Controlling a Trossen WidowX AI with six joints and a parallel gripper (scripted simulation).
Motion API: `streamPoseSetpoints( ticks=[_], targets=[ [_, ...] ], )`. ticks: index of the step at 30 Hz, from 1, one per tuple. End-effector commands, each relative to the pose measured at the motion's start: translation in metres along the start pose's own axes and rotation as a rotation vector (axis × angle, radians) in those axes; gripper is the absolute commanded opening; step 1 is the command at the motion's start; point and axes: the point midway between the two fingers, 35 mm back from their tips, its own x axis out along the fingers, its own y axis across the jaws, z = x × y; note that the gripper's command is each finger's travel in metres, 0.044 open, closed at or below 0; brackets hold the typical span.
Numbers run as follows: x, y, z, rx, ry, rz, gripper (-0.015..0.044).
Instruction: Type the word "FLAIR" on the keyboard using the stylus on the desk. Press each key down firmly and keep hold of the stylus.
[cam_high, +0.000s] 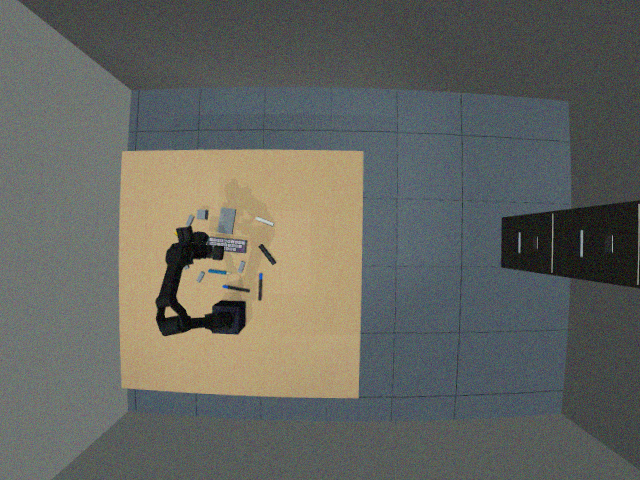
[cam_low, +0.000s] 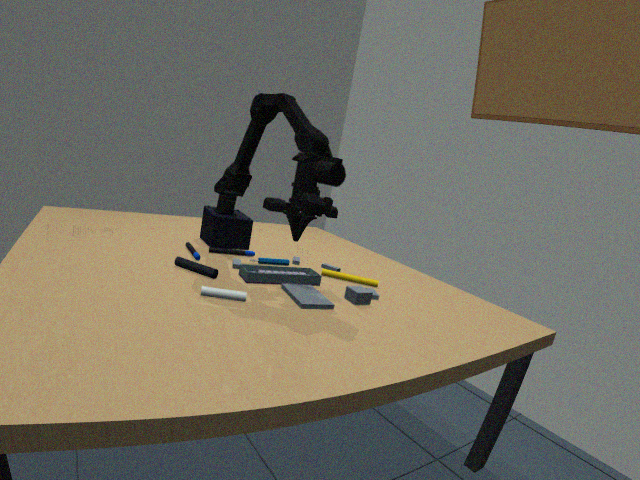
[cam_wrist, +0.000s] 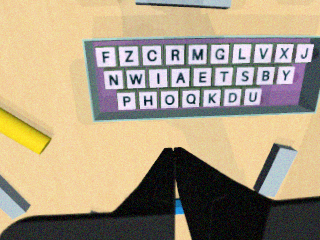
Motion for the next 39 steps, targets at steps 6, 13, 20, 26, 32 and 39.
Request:
streamPoseSetpoints(
  ticks=[6,13,20,26,32,39],
  targets=[
    [0.002,0.001,-0.004,0.053,0.008,-0.015,0.0105],
    [0.021,0.01,-0.048,0.583,0.017,-0.193,0.015],
    [0.032,0.009,-0.089,1.097,-0.128,-0.363,0.015],
    [0.035,0.006,-0.109,1.317,-0.26,-0.423,0.015],
    [0.036,0.001,-0.12,1.53,-0.384,-0.431,0.015],
    [0.036,-0.002,-0.12,1.539,-0.389,-0.431,0.015]
  ],
)
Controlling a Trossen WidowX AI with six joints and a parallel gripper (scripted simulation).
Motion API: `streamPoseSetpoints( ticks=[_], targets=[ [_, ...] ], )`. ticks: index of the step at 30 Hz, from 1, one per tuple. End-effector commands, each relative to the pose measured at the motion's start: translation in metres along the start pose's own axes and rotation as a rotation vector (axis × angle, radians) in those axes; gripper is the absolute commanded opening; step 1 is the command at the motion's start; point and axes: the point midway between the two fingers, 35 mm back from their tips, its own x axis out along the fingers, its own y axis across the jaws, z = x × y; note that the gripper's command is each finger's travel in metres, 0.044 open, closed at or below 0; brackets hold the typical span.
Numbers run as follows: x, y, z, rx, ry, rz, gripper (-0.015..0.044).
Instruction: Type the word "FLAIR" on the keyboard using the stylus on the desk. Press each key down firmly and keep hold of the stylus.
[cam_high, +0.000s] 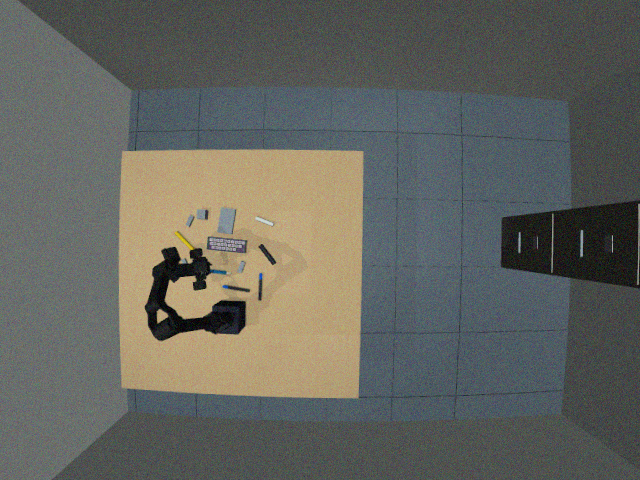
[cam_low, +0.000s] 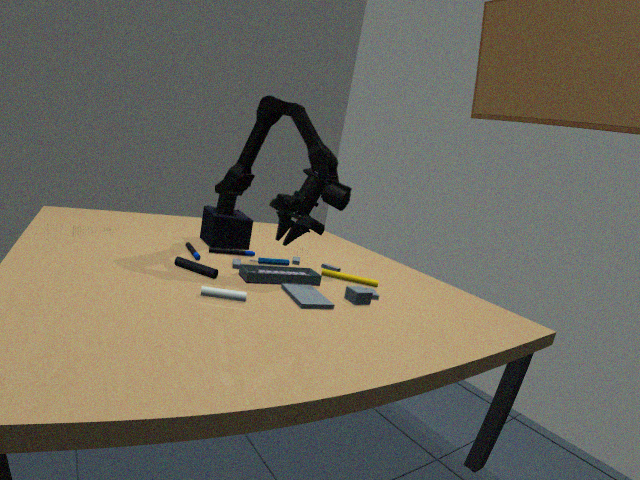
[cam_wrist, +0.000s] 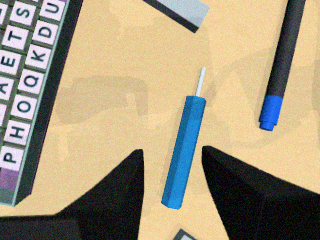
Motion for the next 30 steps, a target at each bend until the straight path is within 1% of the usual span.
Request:
streamPoseSetpoints(
  ticks=[1,13,30],
  targets=[
    [0.0125,-0.0305,0.0024,0.32,-0.138,-0.006,0.015],
    [0.0126,-0.0303,0.0023,0.32,-0.138,-0.006,0.015],
    [0.0223,-0.0267,-0.0019,0.321,-0.138,-0.006,0.015]
  ],
)
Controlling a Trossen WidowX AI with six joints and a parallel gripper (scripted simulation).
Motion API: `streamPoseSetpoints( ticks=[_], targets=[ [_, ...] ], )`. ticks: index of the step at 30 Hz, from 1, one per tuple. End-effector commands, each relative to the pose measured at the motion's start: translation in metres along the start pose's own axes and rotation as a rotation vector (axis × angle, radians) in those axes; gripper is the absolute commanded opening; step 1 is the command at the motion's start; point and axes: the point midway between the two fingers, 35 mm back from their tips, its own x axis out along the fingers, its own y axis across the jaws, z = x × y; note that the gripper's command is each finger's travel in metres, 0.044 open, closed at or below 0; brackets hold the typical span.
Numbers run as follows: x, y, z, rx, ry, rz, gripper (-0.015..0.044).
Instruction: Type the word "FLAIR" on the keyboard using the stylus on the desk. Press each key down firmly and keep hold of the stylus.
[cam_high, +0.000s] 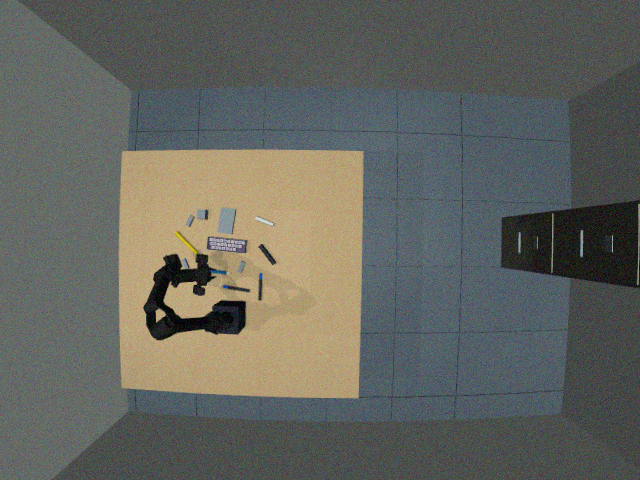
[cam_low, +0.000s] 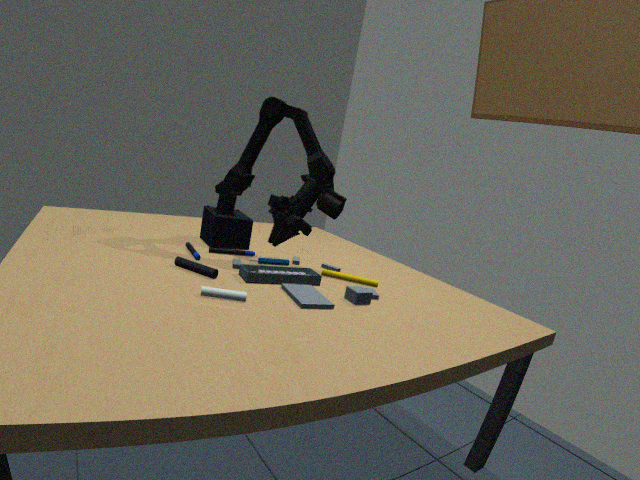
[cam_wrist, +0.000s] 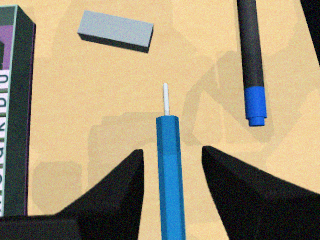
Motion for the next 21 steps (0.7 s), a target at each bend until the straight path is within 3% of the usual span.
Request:
streamPoseSetpoints(
  ticks=[1,21],
  targets=[
    [0.005,-0.001,-0.001,0.003,-0.007,-0.003,0.015],
    [0.015,-0.001,-0.006,0.003,-0.008,-0.003,0.015]
  ],
)
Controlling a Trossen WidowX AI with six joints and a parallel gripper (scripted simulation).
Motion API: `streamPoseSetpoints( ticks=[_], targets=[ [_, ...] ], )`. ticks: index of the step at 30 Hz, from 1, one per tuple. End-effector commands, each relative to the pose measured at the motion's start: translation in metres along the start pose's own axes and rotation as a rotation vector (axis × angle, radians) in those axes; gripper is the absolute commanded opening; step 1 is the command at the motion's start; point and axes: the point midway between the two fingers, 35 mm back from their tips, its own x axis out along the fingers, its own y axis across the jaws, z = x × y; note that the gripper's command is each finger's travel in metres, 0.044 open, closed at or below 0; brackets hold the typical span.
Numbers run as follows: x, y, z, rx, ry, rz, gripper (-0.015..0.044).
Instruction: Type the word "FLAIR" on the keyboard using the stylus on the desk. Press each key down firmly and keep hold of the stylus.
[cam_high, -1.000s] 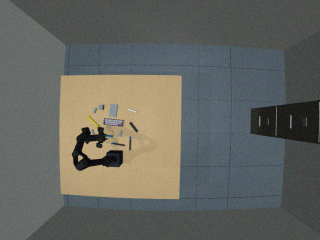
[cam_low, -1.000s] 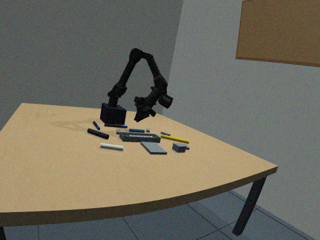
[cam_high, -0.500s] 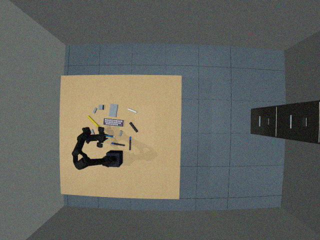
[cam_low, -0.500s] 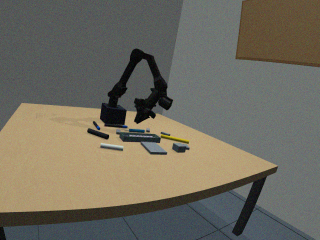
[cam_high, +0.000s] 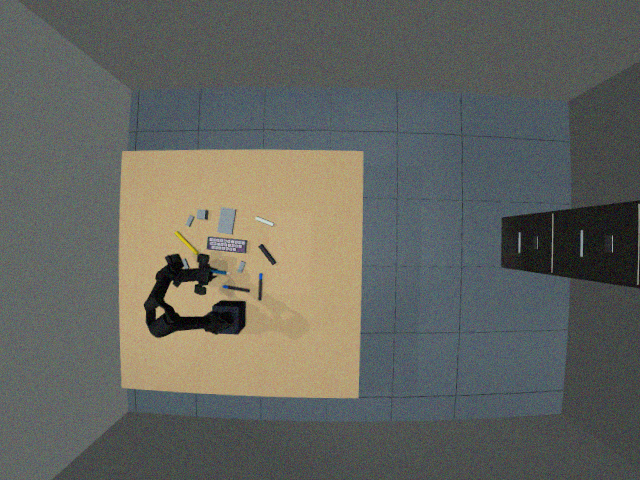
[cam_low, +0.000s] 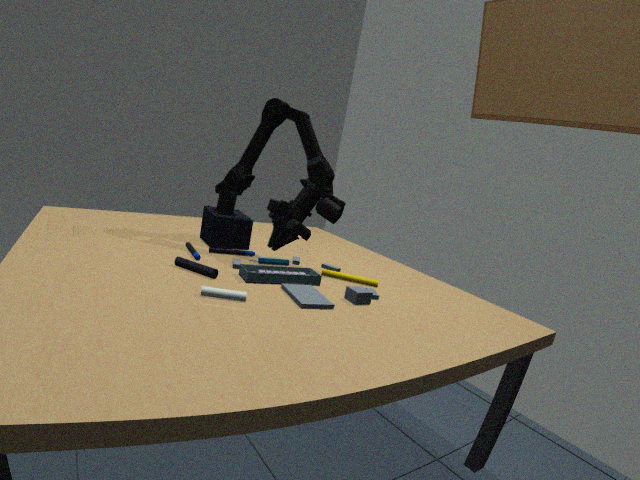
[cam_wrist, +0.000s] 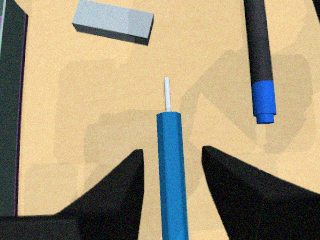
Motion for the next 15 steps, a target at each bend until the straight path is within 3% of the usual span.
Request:
streamPoseSetpoints(
  ticks=[1,15],
  targets=[
    [0.0048,-0.0015,-0.0005,0.002,-0.008,-0.004,0.015],
    [0.0123,-0.0025,-0.0044,0.002,-0.008,-0.004,0.015]
  ],
)
